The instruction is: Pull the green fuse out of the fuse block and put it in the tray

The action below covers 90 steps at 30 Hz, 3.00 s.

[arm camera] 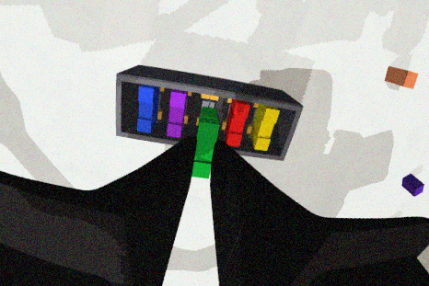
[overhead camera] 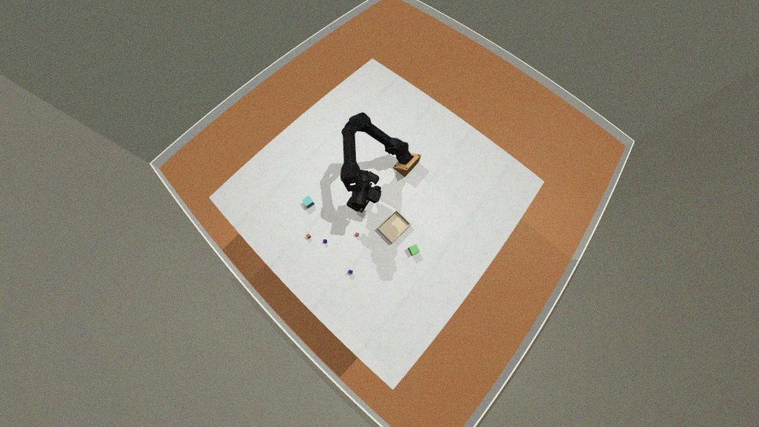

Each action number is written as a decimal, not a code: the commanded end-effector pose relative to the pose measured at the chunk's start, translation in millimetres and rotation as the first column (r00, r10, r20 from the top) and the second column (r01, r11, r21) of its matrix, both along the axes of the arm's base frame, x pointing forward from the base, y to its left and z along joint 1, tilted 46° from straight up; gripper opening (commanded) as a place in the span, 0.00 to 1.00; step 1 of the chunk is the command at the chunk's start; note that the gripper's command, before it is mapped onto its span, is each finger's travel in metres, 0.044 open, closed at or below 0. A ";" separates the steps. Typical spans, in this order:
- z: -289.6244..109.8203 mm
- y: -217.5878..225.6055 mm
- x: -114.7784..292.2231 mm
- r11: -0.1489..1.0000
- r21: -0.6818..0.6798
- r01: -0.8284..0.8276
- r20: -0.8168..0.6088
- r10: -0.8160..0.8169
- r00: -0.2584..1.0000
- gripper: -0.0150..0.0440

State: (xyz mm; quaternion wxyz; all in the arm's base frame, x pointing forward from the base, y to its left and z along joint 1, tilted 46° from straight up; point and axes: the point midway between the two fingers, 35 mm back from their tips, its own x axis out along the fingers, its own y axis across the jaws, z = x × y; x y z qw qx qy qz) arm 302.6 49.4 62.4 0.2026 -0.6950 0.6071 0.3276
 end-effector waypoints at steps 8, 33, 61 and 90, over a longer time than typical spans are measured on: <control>8.5 9.7 0.4 1.000 0.006 0.004 0.004 -0.004 1.000 0.25; -30.6 76.7 10.9 1.000 0.019 0.001 0.004 -0.001 1.000 0.25; -120.6 155.8 -4.4 1.000 0.019 0.004 0.007 -0.004 1.000 0.25; -145.0 132.1 -1.9 1.000 0.024 0.010 0.010 -0.010 1.000 0.39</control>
